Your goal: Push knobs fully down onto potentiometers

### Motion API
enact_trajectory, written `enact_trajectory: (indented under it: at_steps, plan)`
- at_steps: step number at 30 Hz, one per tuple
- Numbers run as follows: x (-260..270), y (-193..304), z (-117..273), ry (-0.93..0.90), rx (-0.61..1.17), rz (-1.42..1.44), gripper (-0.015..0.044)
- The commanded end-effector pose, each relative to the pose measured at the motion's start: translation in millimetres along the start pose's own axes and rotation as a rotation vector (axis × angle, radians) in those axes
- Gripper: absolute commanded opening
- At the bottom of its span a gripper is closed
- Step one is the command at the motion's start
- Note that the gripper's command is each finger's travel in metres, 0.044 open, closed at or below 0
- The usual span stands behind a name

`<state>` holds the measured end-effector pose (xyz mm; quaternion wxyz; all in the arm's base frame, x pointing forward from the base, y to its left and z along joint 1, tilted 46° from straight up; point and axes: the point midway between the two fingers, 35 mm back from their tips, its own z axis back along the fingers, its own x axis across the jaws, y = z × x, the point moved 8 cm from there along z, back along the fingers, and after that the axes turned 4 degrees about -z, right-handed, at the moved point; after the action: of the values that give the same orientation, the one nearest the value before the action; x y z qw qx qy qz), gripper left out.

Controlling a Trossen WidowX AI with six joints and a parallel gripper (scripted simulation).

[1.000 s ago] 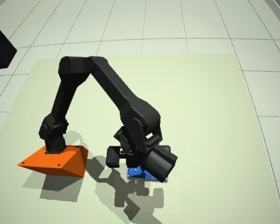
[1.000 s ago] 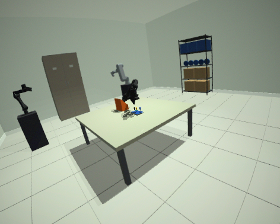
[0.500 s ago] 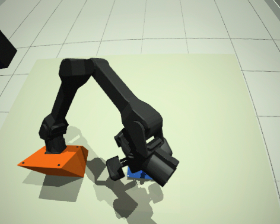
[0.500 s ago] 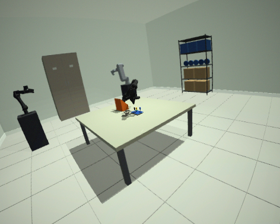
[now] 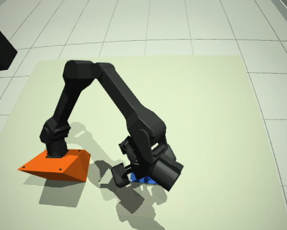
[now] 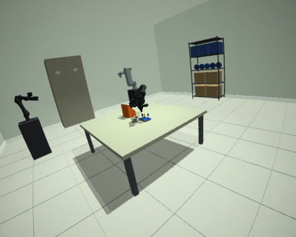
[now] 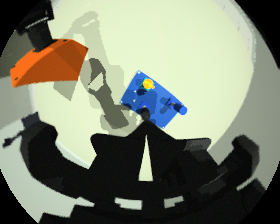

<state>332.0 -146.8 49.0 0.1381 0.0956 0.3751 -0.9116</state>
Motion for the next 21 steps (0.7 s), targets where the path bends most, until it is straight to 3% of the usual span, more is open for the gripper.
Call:
enact_trajectory:
  at_steps: [1,21]
  plan:
    - [0.3,-0.7,-7.6,0.000,-0.006,-0.006,0.0000]
    - [0.4,-0.9,-17.1,0.000,-0.006,-0.006,0.0000]
